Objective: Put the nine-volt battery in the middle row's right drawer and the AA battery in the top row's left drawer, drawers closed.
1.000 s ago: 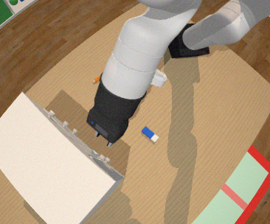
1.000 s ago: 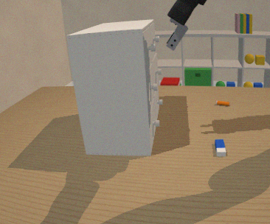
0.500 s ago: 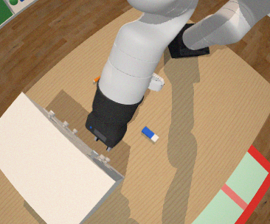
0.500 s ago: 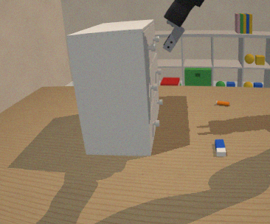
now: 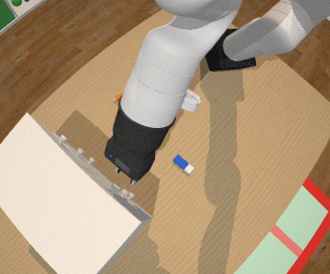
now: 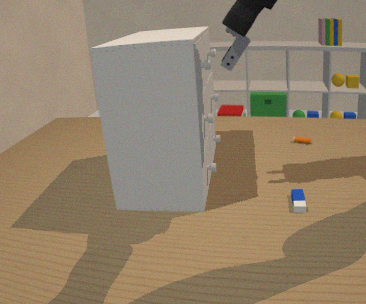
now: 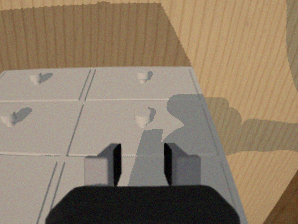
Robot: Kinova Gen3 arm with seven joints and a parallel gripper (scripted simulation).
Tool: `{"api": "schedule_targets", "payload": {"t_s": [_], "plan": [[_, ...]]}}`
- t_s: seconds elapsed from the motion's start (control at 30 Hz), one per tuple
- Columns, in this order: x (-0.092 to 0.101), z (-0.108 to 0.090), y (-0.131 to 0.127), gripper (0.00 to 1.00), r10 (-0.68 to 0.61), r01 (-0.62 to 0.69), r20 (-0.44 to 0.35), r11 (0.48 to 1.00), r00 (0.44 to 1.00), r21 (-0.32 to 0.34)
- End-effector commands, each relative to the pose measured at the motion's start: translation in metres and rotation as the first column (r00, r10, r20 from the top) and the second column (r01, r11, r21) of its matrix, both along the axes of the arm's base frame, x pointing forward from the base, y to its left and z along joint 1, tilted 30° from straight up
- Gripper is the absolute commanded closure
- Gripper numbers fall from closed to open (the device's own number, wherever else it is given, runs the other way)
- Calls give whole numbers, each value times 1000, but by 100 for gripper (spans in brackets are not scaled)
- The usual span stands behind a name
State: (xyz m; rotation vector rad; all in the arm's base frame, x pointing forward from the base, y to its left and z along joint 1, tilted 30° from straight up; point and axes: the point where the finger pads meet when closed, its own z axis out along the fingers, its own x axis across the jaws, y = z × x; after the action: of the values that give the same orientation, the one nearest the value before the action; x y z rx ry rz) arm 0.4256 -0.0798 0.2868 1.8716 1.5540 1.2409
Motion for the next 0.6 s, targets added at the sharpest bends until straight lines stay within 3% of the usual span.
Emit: {"api": "schedule_targets", "payload": {"t_s": [0.0,0.57], "plan": [[0,0,0,33,-1,1,1,1000,1000,0],[13,5,-2,33,-1,1,1,1000,1000,0]]}}
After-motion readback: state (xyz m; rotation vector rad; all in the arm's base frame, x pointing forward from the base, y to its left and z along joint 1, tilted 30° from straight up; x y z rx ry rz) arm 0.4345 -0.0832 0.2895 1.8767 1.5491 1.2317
